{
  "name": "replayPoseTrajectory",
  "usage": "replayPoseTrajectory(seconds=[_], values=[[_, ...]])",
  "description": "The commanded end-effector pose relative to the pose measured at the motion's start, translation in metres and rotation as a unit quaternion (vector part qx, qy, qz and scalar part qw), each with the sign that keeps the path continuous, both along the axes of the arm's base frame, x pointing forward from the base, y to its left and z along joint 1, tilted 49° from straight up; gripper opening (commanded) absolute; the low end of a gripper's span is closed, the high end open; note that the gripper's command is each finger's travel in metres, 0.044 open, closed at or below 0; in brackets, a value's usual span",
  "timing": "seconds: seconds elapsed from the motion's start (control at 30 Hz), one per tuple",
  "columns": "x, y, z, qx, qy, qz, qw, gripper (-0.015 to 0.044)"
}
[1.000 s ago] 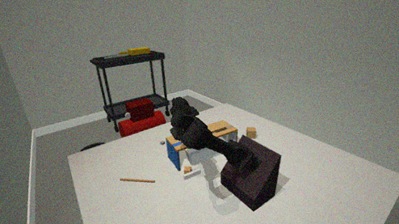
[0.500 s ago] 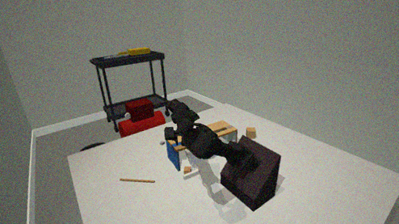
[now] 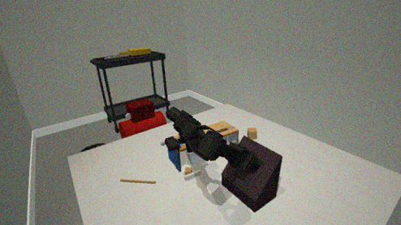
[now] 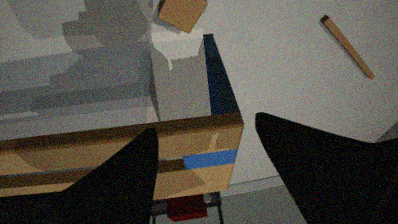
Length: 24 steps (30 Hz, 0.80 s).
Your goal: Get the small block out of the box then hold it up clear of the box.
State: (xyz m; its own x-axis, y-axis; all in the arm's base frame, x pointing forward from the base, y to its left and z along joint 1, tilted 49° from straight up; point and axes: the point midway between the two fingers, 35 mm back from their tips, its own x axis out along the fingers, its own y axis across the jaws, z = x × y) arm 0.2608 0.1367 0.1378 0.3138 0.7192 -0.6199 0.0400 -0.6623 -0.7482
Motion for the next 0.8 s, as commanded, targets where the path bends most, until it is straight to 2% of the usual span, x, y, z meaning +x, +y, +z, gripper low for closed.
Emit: replayPoseTrajectory(seconds=[0.0, 0.1, 0.77], values=[[-0.009, 0.03, -0.029, -0.003, 0.01, 0.002, 1.0, 0.0285], [-0.017, 0.051, -0.043, 0.004, 0.009, 0.0, 1.0, 0.0285], [-0.018, 0.07, -0.062, 0.004, 0.009, 0.001, 1.0, 0.0285]])
